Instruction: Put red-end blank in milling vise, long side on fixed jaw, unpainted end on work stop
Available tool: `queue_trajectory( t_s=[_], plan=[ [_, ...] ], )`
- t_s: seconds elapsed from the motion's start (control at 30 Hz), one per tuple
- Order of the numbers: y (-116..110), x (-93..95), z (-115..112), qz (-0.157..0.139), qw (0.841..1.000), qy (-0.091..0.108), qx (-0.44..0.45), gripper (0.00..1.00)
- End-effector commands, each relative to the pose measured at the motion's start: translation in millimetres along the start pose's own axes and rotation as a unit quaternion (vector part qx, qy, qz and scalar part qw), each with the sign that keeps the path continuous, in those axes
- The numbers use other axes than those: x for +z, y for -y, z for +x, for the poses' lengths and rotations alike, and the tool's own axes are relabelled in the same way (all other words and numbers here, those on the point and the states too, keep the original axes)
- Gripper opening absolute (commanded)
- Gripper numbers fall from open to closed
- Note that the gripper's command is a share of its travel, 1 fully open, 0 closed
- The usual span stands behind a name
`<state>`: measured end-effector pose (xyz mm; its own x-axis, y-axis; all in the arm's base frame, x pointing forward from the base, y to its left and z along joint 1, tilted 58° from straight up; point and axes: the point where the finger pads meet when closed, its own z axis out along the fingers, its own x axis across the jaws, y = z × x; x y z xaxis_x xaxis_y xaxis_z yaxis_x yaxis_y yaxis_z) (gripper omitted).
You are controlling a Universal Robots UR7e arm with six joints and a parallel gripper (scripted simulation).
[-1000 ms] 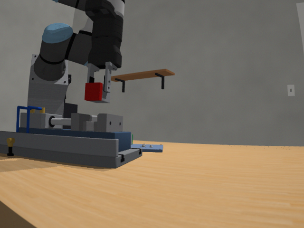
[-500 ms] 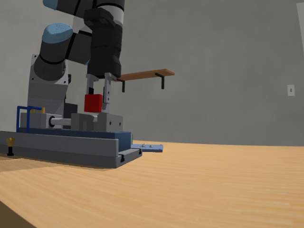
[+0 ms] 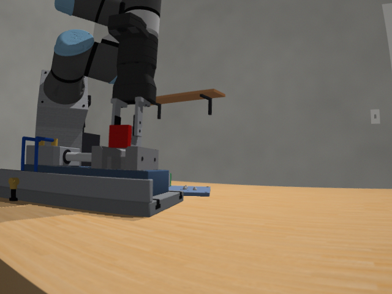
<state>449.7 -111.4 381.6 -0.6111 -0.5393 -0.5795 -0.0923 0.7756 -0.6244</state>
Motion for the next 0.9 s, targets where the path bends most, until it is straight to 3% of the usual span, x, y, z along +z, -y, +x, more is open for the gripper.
queue_trajectory(
  t_s=[0.0, 0.87],
  plan=[
    [0.3, -0.1, -0.5, 0.001, 1.0, 0.0, 0.0, 0.0],
    [0.4, -4.3, -0.4, 0.001, 1.0, 0.0, 0.0, 0.0]
  ],
)
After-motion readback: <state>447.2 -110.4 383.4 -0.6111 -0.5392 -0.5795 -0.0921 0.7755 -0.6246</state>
